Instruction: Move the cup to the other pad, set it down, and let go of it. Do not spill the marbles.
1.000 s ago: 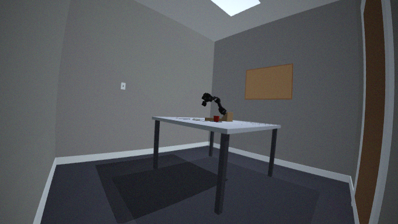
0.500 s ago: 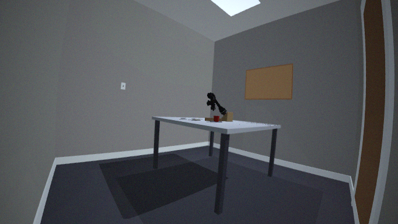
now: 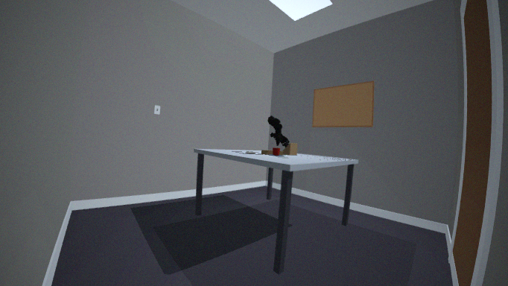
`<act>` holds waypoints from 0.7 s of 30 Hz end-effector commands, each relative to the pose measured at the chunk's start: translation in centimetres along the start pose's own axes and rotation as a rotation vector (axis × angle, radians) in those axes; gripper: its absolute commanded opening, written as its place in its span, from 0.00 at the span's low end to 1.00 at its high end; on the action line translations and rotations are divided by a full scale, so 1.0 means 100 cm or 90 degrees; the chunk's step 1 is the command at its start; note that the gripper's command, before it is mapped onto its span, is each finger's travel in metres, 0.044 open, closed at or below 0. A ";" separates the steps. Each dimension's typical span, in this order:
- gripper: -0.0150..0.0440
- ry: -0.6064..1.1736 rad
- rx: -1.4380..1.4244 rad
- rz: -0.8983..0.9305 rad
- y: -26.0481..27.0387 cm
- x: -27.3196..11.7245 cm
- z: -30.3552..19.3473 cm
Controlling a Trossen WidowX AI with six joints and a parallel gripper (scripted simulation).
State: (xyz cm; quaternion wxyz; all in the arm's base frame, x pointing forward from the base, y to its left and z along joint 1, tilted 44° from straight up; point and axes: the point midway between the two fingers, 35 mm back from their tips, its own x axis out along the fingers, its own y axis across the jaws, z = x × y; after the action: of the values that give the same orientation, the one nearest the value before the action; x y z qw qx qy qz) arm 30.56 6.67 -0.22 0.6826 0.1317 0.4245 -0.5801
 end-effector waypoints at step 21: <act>0.50 -0.006 0.011 0.002 0.004 0.030 0.004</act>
State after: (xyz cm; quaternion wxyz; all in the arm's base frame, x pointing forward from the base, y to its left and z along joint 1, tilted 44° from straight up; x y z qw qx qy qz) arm 31.16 5.01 -1.90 0.6844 0.1412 0.4152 -0.5824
